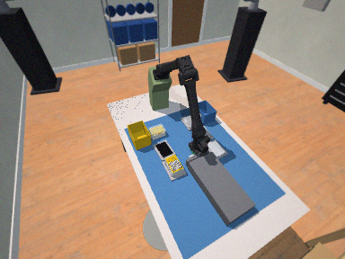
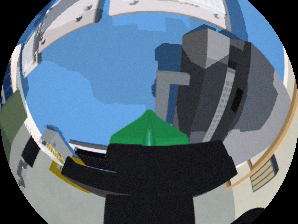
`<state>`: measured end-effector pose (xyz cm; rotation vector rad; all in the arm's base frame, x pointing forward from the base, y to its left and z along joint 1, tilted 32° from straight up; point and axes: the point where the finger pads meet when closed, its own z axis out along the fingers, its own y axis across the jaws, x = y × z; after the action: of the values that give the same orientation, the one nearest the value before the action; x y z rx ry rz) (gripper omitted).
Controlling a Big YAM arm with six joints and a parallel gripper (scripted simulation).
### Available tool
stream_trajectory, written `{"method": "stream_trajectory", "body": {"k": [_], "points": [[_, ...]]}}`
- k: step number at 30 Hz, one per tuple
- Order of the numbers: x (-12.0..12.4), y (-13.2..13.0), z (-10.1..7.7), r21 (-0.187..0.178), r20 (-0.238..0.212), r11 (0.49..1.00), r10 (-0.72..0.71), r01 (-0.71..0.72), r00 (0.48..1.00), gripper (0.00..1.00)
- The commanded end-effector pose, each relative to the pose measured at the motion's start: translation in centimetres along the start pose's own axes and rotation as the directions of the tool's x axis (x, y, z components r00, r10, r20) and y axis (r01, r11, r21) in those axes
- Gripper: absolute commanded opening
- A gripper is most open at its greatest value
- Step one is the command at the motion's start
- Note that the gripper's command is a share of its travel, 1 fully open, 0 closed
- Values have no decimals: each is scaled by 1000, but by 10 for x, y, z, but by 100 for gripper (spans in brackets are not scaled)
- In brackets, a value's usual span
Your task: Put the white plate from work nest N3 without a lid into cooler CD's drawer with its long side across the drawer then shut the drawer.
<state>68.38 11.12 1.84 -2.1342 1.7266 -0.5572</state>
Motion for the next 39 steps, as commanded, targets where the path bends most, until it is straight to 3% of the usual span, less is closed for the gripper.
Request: {"method": "stream_trajectory", "body": {"k": [1, 8, 11, 39], "points": [[-8, -33, -7, 49, 4, 999, 5, -5, 1000, 0], [-8, -40, -8, 48, 4, 999, 5, -5, 1000, 0], [-6, -50, -15, 78, 3, 997, 7, -7, 1000, 0], [-6, -51, -15, 78, 3, 997, 7, -7, 1000, 0]]}}
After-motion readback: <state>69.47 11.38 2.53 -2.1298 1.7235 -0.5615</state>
